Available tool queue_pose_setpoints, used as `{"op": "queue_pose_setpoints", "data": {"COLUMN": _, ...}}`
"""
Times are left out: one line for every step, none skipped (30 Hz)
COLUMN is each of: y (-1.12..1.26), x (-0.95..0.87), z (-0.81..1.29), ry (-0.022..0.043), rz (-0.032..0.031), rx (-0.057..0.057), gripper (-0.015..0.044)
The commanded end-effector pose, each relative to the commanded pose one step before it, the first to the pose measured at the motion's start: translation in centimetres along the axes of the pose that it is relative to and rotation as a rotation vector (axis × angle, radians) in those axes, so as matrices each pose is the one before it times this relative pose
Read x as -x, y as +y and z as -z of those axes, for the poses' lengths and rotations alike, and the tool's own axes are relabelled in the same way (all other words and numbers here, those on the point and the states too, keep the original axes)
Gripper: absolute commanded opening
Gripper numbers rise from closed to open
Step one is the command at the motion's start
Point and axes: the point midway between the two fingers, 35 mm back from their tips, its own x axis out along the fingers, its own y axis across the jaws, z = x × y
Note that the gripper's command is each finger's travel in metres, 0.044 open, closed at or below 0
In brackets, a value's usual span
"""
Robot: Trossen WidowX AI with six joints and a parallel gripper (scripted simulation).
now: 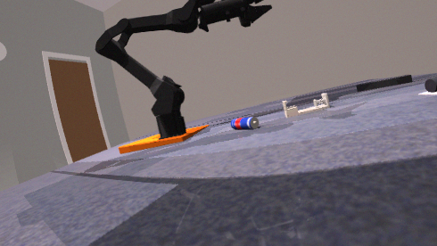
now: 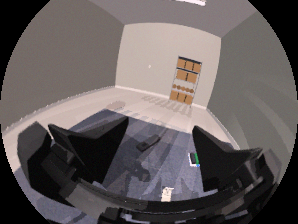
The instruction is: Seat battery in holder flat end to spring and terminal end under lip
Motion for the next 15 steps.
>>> {"op": "queue_pose_setpoints", "data": {"y": -0.182, "x": -0.113, "z": 0.390, "ry": 0.01850, "rz": 0.00526, "rx": -0.0044, "gripper": 0.0374}}
{"op": "queue_pose_setpoints", "data": {"y": -0.561, "x": -0.313, "z": 1.165, "ry": 0.05538, "rz": 0.01639, "rx": -0.0140, "gripper": 0.0347}}
{"op": "queue_pose_setpoints", "data": {"y": -0.984, "x": -0.479, "z": 1.909, "ry": 0.09180, "rz": 0.02922, "rx": -0.0262, "gripper": 0.0321}}
{"op": "queue_pose_setpoints", "data": {"y": -1.301, "x": -0.559, "z": 2.301, "ry": 0.11316, "rz": 0.03924, "rx": -0.0373, "gripper": 0.0295}}
{"op": "queue_pose_setpoints", "data": {"y": -1.381, "x": -0.549, "z": 2.210, "ry": 0.11223, "rz": 0.04202, "rx": -0.0426, "gripper": 0.0269}}
{"op": "queue_pose_setpoints", "data": {"y": -1.182, "x": -0.460, "z": 1.725, "ry": 0.09083, "rz": 0.03594, "rx": -0.0387, "gripper": 0.0242}}
{"op": "queue_pose_setpoints", "data": {"y": -0.898, "x": -0.350, "z": 1.220, "ry": 0.06643, "rz": 0.02723, "rx": -0.0306, "gripper": 0.0237}}
{"op": "queue_pose_setpoints", "data": {"y": -0.983, "x": -0.364, "z": 1.276, "ry": 0.07109, "rz": 0.02990, "rx": -0.0350, "gripper": 0.0237}}
{"op": "queue_pose_setpoints", "data": {"y": -1.022, "x": -0.360, "z": 1.265, "ry": 0.07238, "rz": 0.03112, "rx": -0.0379, "gripper": 0.0237}}
{"op": "queue_pose_setpoints", "data": {"y": -1.027, "x": -0.346, "z": 1.216, "ry": 0.07156, "rz": 0.03131, "rx": -0.0397, "gripper": 0.0237}}
{"op": "queue_pose_setpoints", "data": {"y": -1.016, "x": -0.327, "z": 1.142, "ry": 0.06919, "rz": 0.03067, "rx": -0.0403, "gripper": 0.0237}}
{"op": "queue_pose_setpoints", "data": {"y": -0.991, "x": -0.306, "z": 1.082, "ry": 0.06755, "rz": 0.03012, "rx": -0.0413, "gripper": 0.0237}}
{"op": "queue_pose_setpoints", "data": {"y": -0.966, "x": -0.285, "z": 1.022, "ry": 0.06573, "rz": 0.02943, "rx": -0.0419, "gripper": 0.0237}}
{"op": "queue_pose_setpoints", "data": {"y": -0.943, "x": -0.265, "z": 0.968, "ry": 0.06415, "rz": 0.02875, "rx": -0.0424, "gripper": 0.0237}}
{"op": "queue_pose_setpoints", "data": {"y": -0.930, "x": -0.247, "z": 0.929, "ry": 0.06342, "rz": 0.02837, "rx": -0.0432, "gripper": 0.0237}}
